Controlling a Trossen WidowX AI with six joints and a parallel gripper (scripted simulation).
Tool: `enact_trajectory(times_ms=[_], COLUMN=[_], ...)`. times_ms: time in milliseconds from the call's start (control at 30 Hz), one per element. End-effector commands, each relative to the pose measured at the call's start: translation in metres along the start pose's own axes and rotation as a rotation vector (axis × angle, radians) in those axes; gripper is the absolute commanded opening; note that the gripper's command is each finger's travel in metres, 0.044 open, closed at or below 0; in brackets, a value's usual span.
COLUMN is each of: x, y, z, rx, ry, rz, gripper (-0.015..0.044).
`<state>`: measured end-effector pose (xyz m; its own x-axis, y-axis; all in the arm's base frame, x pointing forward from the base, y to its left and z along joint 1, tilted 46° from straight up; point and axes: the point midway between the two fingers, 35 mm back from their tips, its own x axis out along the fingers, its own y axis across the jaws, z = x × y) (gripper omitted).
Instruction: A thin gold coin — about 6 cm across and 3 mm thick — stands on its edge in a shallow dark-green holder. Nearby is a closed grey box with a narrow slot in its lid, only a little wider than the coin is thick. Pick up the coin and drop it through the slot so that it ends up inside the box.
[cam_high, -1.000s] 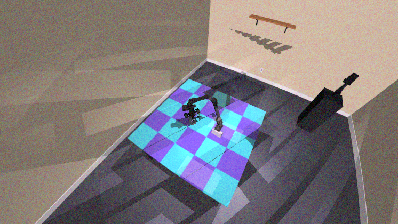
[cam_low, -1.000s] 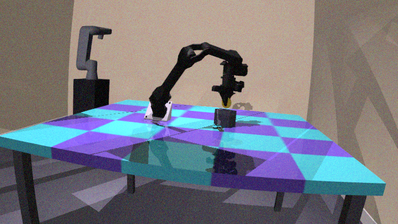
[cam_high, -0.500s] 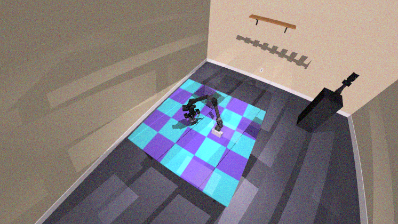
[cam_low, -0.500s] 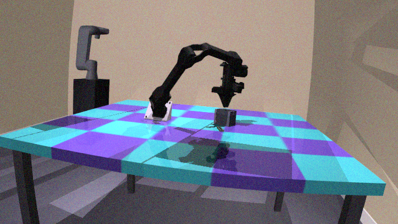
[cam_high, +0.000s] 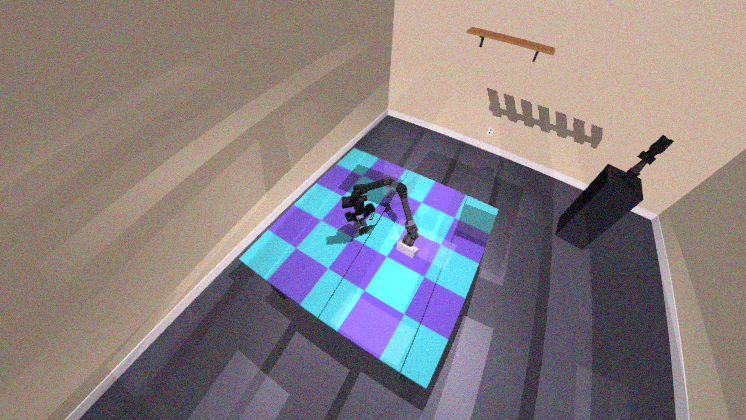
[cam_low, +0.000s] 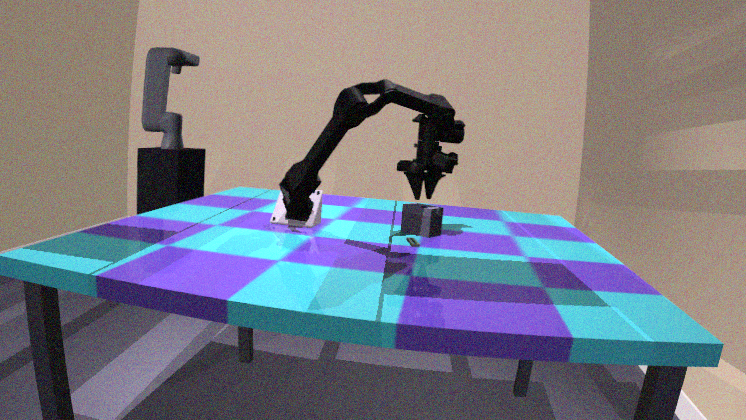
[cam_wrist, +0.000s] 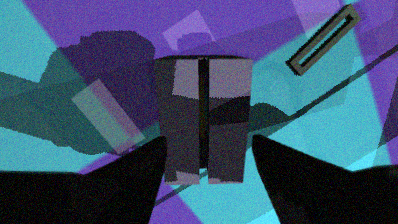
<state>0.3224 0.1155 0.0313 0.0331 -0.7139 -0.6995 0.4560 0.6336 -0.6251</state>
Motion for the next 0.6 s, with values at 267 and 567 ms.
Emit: enact_trajectory(times_ms=[267, 567], x=[-0.045, -0.045], y=[-0.001, -0.001], z=[-0.003, -0.003], rx=[-0.078, -0.078], ry=[-0.015, -0.015], rz=[0.004, 0.004], gripper=[0.044, 0.044])
